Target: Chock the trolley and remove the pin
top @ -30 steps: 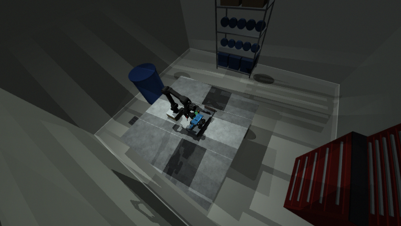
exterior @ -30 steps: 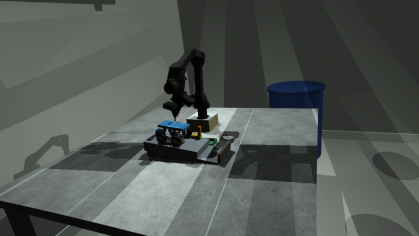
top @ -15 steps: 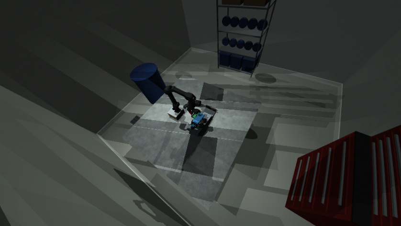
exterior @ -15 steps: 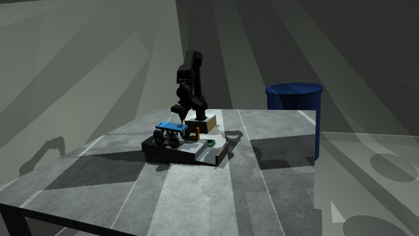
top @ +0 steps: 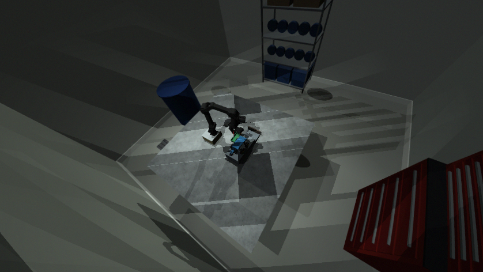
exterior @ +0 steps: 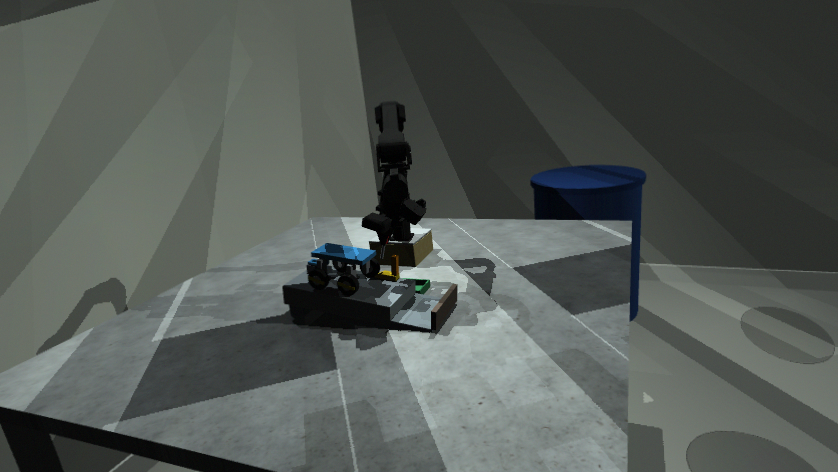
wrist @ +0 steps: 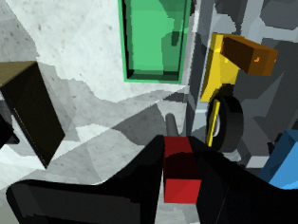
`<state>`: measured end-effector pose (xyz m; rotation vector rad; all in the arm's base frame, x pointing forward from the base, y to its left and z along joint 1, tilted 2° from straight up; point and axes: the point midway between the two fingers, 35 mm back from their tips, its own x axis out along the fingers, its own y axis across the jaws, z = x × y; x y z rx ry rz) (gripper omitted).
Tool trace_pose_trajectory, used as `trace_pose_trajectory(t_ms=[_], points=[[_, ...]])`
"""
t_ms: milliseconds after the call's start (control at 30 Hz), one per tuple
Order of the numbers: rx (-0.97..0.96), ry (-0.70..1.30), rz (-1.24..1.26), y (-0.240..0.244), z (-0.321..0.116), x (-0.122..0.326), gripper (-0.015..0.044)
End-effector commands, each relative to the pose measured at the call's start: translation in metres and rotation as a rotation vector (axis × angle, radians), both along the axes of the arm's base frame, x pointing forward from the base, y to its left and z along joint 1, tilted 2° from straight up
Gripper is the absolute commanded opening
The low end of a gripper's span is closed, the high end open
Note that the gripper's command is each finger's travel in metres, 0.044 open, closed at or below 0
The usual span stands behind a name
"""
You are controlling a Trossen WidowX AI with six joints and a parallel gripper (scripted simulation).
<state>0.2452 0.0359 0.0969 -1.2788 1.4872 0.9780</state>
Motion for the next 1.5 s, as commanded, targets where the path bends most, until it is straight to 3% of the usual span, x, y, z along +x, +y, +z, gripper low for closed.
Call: trace_pose_trajectory(t_ms=[0, 367, 1467], points=[[0.004, -0.004, -0.003, 0.018, -0.001, 0.002, 0.0000], [0.015, 0.003, 0.036, 0.035, -0.002, 0.004, 0.0000], [0.204, 0.138, 1.040, 0.028, -0.002, 0.003, 0.0000]])
